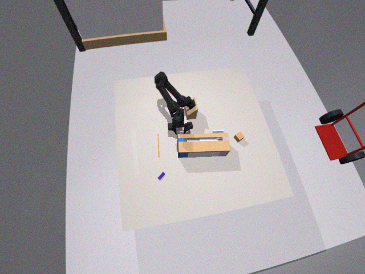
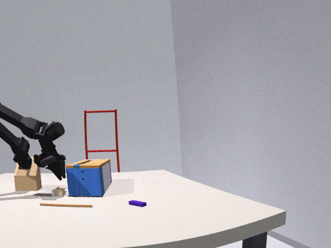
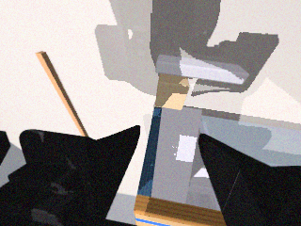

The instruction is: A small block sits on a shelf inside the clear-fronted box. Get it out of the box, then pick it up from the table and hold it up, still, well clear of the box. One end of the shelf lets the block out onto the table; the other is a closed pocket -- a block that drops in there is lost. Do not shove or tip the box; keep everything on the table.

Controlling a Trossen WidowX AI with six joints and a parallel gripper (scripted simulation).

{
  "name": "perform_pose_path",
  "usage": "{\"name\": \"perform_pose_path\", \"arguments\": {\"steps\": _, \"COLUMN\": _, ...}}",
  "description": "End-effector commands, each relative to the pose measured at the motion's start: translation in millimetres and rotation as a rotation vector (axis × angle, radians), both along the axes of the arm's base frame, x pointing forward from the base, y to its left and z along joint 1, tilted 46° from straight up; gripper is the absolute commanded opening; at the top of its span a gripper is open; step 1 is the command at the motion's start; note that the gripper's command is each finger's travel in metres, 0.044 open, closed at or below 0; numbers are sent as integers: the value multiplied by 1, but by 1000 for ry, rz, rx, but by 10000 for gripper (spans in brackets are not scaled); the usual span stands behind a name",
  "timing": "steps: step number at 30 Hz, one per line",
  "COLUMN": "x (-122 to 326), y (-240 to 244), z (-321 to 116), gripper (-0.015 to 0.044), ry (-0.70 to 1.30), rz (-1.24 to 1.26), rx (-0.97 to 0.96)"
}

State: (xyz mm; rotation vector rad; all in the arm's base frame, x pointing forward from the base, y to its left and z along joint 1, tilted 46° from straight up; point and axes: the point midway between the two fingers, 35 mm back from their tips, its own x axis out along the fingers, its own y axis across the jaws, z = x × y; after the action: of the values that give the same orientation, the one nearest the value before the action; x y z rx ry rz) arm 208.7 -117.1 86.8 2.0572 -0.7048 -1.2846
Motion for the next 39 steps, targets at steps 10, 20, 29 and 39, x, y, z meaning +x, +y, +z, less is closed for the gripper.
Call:
{"name": "perform_pose_path", "arguments": {"steps": 10, "x": 0, "y": -7, "z": -7, "gripper": 285, "ry": -35, "rz": -33, "rx": 16}}
{"name": "perform_pose_path", "arguments": {"steps": 20, "x": 1, "y": -18, "z": -18, "gripper": 285, "ry": -34, "rz": -34, "rx": 20}}
{"name": "perform_pose_path", "arguments": {"steps": 29, "x": 0, "y": -29, "z": -28, "gripper": 285, "ry": -34, "rz": -34, "rx": 19}}
{"name": "perform_pose_path", "arguments": {"steps": 39, "x": -4, "y": -41, "z": -38, "gripper": 285, "ry": -35, "rz": -32, "rx": 13}}
